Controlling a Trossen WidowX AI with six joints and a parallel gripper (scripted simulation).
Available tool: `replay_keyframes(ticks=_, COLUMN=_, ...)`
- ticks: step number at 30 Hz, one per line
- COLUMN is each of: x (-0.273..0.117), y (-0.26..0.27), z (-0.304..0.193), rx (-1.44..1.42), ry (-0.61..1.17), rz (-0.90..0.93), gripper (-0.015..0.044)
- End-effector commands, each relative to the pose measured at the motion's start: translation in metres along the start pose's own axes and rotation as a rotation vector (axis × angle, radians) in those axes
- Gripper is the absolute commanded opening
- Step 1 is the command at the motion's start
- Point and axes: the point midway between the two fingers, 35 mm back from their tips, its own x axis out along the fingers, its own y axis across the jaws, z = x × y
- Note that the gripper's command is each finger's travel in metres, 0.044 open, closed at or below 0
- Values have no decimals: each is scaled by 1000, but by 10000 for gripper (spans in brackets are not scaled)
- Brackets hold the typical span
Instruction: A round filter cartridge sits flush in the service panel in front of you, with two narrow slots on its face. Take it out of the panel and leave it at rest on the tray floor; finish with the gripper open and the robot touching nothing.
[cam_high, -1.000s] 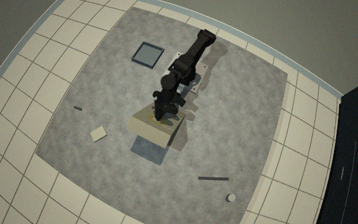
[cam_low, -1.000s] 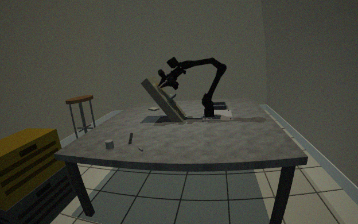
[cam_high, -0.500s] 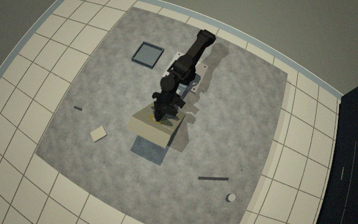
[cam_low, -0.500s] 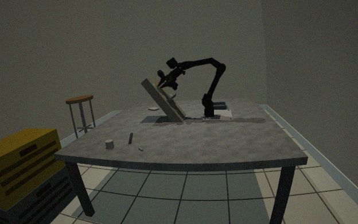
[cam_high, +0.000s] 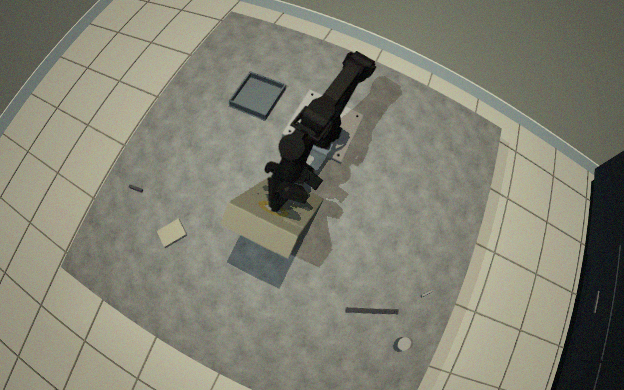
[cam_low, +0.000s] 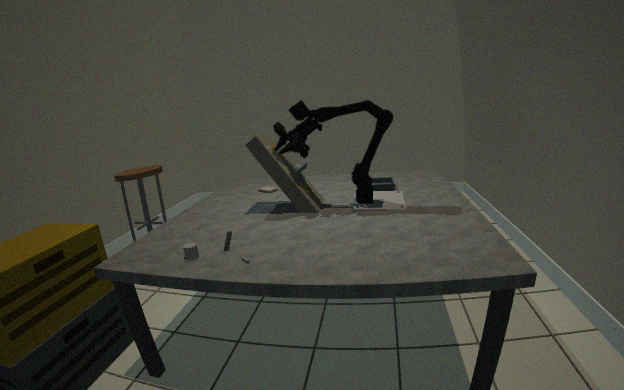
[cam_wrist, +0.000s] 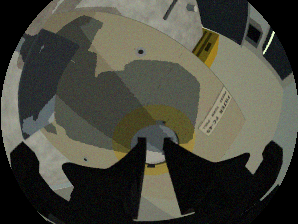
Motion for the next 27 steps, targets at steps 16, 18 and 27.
replay_keyframes(ticks=16, x=2, y=0, z=0, rx=0, ry=0, rz=0, gripper=49)
replay_keyframes(ticks=18, x=2, y=0, z=0, rx=0, ry=0, rz=0, gripper=35)
replay_keyframes(ticks=27, x=5, y=0, z=0, rx=100, ry=1, rz=1, gripper=0)
